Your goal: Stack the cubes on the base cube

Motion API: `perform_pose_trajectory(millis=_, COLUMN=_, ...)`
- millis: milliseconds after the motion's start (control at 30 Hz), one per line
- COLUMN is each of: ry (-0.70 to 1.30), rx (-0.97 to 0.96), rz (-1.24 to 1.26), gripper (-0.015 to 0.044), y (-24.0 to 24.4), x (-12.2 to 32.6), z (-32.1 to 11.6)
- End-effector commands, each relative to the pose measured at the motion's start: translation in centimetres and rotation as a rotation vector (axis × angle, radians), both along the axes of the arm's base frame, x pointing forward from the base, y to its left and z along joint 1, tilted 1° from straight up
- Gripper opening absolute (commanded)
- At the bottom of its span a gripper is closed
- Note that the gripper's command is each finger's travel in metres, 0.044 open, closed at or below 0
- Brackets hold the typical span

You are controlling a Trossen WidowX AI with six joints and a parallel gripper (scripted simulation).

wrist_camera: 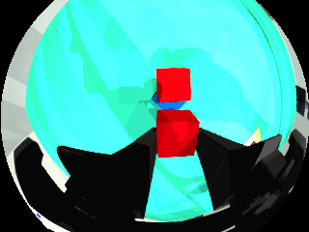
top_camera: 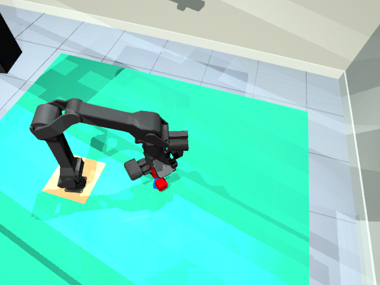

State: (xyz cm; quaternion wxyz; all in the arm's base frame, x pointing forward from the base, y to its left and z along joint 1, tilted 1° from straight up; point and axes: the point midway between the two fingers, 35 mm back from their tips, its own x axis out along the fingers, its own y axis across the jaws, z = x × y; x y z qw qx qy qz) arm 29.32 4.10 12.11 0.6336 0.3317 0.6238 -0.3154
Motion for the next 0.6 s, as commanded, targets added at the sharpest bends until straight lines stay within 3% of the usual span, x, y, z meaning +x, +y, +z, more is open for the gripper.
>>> perform_pose_trajectory(millis=0, ry=0.001, rx=-0.006, rz=-0.004, gripper=0.0105, y=-0.1, x=0.0, z=-0.6)
perform_pose_trajectory(millis=567, ry=0.001, rx=-0.006, rz=0.001, gripper=0.0105, y=0.0, x=0.2, z=-2.8)
